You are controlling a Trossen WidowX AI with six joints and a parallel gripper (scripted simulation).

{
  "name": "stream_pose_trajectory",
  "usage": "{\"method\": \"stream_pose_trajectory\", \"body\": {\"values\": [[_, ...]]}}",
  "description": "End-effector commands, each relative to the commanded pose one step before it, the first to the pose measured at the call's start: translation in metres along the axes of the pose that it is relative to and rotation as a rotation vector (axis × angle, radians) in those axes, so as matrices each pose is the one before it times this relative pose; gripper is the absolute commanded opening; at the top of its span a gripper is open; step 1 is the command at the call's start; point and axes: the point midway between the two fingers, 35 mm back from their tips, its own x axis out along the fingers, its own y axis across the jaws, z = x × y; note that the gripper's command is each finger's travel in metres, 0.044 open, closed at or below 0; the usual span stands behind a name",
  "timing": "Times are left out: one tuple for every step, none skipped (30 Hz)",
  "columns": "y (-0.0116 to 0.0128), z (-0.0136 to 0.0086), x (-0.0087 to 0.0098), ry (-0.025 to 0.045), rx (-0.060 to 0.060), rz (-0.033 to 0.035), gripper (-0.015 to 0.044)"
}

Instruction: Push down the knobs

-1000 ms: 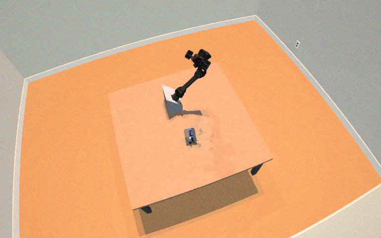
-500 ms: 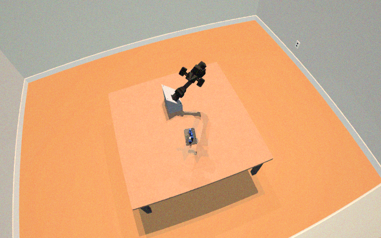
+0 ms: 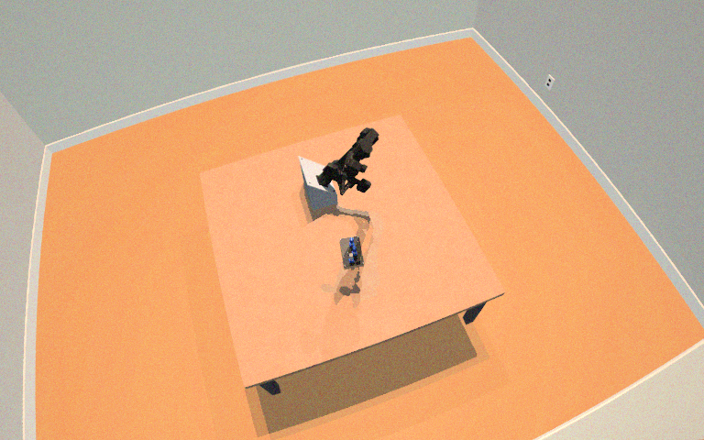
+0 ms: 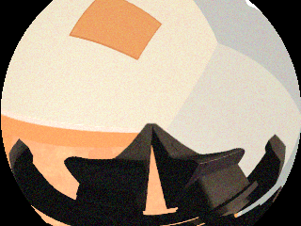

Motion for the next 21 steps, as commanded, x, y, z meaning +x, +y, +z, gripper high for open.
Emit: {"method": "stream_pose_trajectory", "body": {"values": [[0.01698,-0.03699,0.01589,0.12048,-0.0125,0.06014,0.0000],[0.00420,-0.00781,0.00427,0.02757,-0.0022,0.01439,0.0000],[0.00423,-0.00809,0.00446,0.02913,-0.0034,0.01563,0.0000],[0.00435,-0.00821,0.00462,0.02982,-0.0034,0.01615,0.0000],[0.00436,-0.00811,0.00467,0.02972,-0.0034,0.01624,0.0000],[0.00436,-0.00801,0.00472,0.02962,-0.0033,0.01632,0.0000],[0.00435,-0.00791,0.00477,0.02952,-0.0032,0.01639,0.0000],[0.00435,-0.00781,0.00481,0.02942,-0.0032,0.01646,0.0000],[0.00434,-0.00771,0.00486,0.02933,-0.0031,0.01652,0.0000],[0.00433,-0.00761,0.00490,0.02923,-0.0030,0.01657,0.0000],[0.00443,-0.00772,0.00506,0.02990,-0.0030,0.01706,0.0000],[0.00442,-0.00763,0.00511,0.02985,-0.0029,0.01714,0.0000],[0.00439,-0.00752,0.00515,0.02975,-0.0028,0.01717,0.0000],[0.00437,-0.00742,0.00518,0.02964,-0.0026,0.01720,0.0000],[0.00434,-0.00731,0.00521,0.02954,-0.0025,0.01723,0.0000],[0.00431,-0.00721,0.00524,0.02943,-0.0024,0.01724,0.0000],[0.00427,-0.00711,0.00527,0.02932,-0.0022,0.01725,0.0000],[0.00424,-0.00701,0.00529,0.02921,-0.0021,0.01726,0.0000],[0.00420,-0.00690,0.00532,0.02910,-0.0019,0.01726,0.0000],[0.00416,-0.00681,0.00535,0.02903,-0.0017,0.01727,0.0000],[0.00411,-0.00671,0.00536,0.02892,-0.0016,0.01726,0.0000]]}}
